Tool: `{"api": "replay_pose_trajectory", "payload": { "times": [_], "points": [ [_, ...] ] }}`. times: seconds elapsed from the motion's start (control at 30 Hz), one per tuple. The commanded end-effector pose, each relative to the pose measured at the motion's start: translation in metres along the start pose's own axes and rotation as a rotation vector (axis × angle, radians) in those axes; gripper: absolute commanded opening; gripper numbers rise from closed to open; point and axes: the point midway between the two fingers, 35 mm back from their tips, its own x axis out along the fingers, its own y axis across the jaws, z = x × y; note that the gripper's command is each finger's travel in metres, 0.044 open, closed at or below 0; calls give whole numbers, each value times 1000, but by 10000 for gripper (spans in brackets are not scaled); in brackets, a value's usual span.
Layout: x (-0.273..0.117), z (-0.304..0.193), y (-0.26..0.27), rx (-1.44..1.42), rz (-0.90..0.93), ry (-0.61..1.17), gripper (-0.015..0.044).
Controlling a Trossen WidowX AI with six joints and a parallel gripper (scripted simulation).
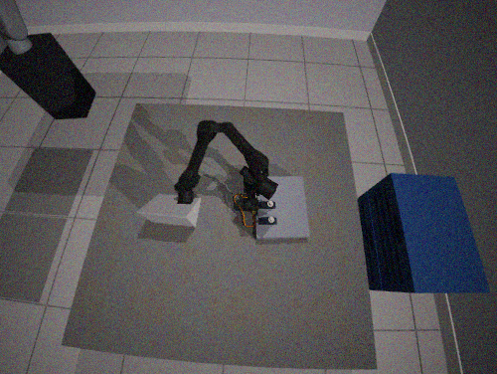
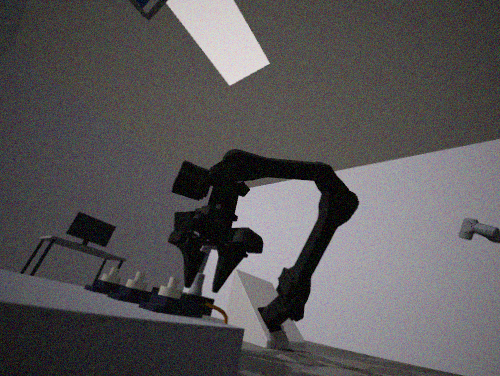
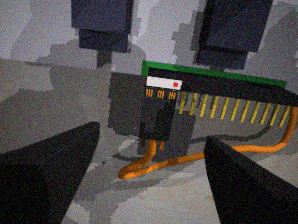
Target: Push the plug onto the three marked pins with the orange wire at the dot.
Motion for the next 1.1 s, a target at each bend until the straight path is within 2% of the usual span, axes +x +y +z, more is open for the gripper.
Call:
{"api": "replay_pose_trajectory", "payload": {
  "times": [0.0,0.07,1.07],
  "points": [
    [-29,1,-3,-2,-7,-8,394],
    [-43,0,-2,-2,-6,-8,440],
    [-45,0,-2,-2,-6,-8,440]
  ]
}}
